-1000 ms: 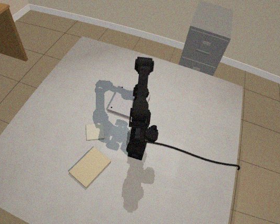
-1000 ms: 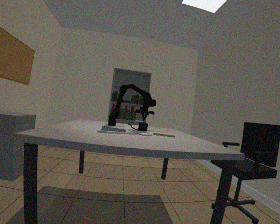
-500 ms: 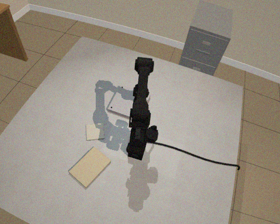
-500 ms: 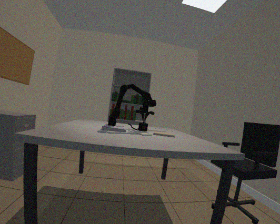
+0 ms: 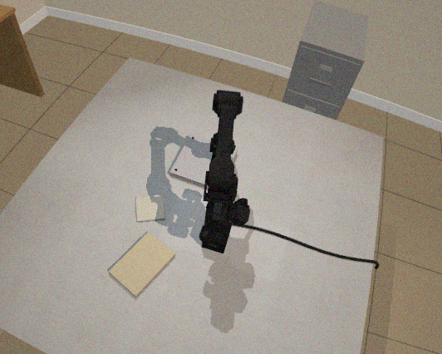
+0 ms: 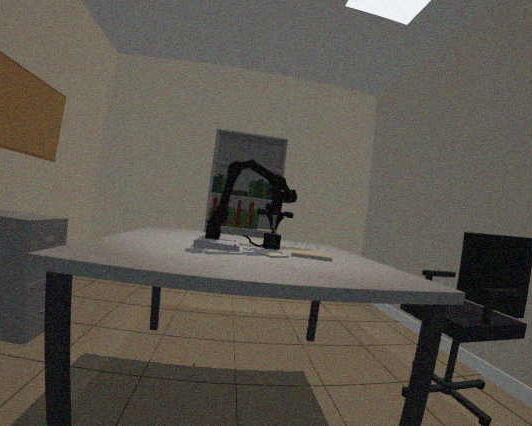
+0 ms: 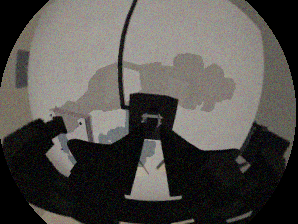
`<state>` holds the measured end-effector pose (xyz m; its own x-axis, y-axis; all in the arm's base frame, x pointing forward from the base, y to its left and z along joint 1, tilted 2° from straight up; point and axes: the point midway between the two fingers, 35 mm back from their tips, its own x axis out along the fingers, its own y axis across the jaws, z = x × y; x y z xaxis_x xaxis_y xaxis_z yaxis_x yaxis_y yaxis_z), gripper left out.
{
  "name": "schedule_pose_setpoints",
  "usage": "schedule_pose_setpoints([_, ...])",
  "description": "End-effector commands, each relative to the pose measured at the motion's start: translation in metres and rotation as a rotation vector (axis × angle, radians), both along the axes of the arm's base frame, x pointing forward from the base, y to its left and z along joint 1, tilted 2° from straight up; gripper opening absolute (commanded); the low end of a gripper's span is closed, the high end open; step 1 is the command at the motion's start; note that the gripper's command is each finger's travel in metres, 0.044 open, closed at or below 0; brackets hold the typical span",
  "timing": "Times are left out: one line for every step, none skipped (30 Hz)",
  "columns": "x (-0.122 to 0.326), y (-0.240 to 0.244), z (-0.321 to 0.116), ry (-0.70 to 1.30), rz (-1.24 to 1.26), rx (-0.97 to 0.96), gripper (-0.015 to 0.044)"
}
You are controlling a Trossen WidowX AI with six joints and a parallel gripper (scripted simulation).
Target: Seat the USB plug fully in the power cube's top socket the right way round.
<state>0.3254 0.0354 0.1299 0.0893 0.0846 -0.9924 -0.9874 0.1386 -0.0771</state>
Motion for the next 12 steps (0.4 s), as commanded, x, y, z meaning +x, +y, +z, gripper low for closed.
schedule_pose_setpoints([0.000, 0.000, 0.001, 0.000, 0.000, 0.000, 0.0095])
schedule_pose_setpoints([0.000, 0.000, 0.002, 0.000, 0.000, 0.000, 0.0095])
schedule_pose_setpoints([0.000, 0.000, 0.003, 0.000, 0.000, 0.000, 0.0095])
schedule_pose_setpoints([0.000, 0.000, 0.004, 0.000, 0.000, 0.000, 0.0095])
schedule_pose_setpoints([0.000, 0.000, 0.005, 0.000, 0.000, 0.000, 0.0095])
schedule_pose_setpoints([0.000, 0.000, 0.006, 0.000, 0.000, 0.000, 0.0095])
schedule_pose_setpoints([-0.001, 0.000, 0.007, 0.000, 0.000, 0.000, 0.0095])
schedule_pose_setpoints([-0.001, 0.000, 0.008, 0.000, 0.000, 0.000, 0.0095])
schedule_pose_setpoints([-0.001, 0.000, 0.009, 0.000, 0.000, 0.000, 0.0095])
schedule_pose_setpoints([-0.001, 0.000, 0.010, 0.000, 0.000, 0.000, 0.0095])
schedule_pose_setpoints([-0.001, 0.000, 0.011, 0.000, 0.000, 0.000, 0.0095])
schedule_pose_setpoints([-0.001, 0.000, 0.012, 0.000, 0.000, 0.000, 0.0095])
